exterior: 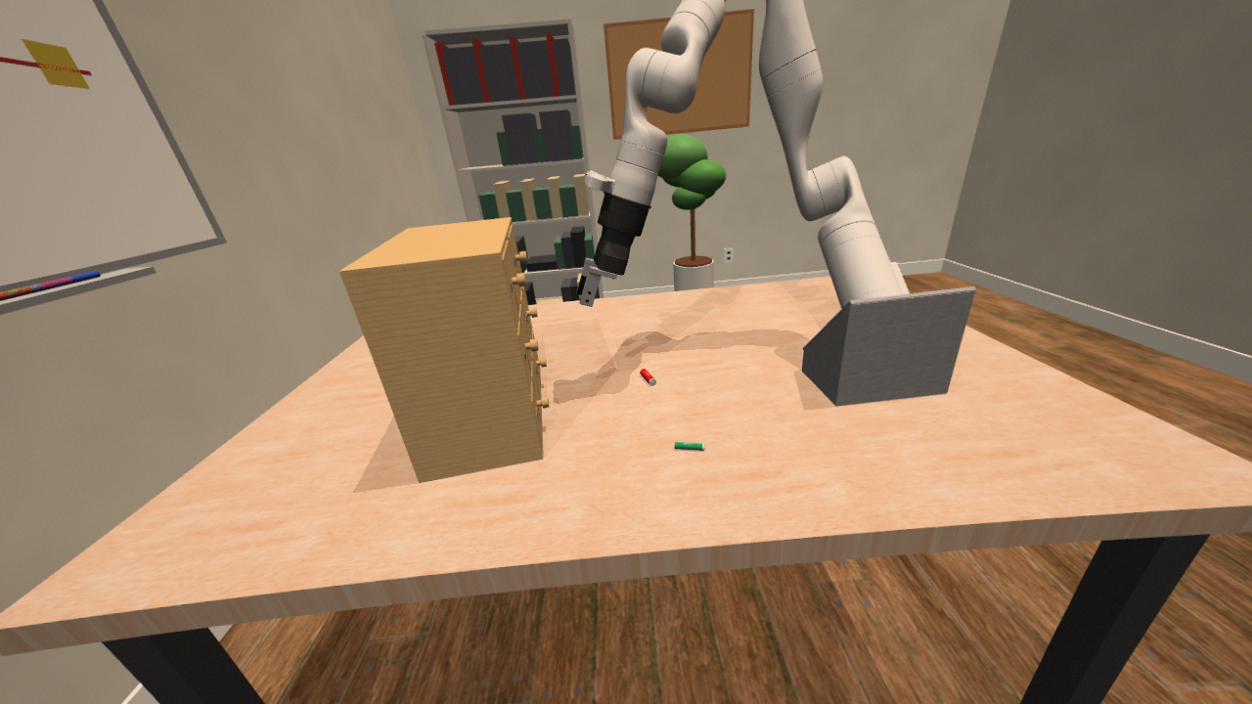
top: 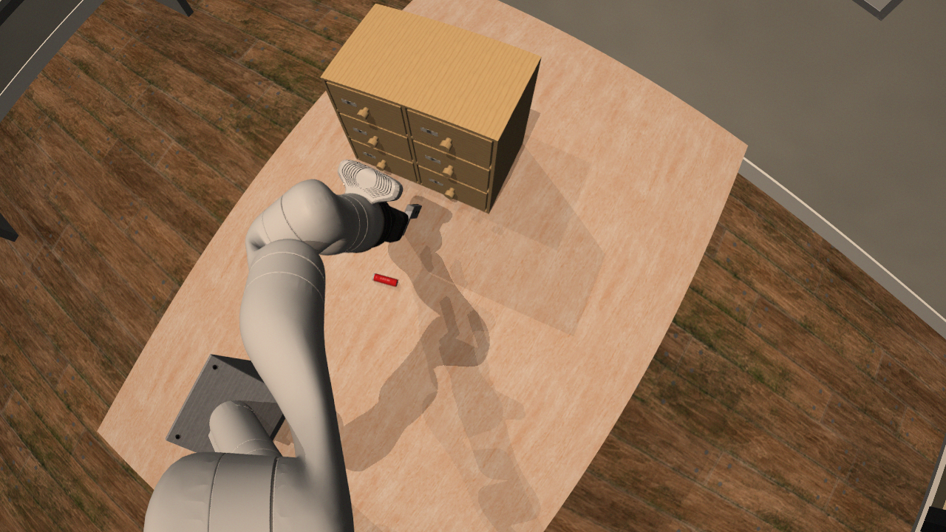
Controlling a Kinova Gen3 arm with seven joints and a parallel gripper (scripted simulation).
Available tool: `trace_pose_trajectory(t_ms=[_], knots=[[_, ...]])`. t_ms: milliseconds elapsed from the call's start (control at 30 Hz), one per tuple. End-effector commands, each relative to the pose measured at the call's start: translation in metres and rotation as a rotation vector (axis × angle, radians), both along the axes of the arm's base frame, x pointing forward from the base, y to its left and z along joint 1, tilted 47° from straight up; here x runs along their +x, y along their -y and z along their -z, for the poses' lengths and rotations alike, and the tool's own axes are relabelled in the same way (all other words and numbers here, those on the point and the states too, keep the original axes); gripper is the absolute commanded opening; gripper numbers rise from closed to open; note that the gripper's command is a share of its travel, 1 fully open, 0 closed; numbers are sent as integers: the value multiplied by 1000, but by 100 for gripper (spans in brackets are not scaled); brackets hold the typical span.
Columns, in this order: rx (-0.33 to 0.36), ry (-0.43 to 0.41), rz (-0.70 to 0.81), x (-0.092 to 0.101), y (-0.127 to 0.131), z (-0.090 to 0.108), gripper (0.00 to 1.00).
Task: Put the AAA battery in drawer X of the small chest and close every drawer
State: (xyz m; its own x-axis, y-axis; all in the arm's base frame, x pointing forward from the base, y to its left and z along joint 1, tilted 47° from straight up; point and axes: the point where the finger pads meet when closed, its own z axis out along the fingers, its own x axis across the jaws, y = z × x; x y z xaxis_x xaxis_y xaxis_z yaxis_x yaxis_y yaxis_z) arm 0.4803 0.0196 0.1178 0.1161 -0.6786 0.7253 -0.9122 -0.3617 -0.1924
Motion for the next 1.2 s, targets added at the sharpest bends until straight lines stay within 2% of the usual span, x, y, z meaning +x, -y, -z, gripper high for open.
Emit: trace_pose_trajectory(t_ms=[0,1167], knots=[[-3,8,-17,-1,-1,2,100],[26,169,-191,16,14,19,100]])
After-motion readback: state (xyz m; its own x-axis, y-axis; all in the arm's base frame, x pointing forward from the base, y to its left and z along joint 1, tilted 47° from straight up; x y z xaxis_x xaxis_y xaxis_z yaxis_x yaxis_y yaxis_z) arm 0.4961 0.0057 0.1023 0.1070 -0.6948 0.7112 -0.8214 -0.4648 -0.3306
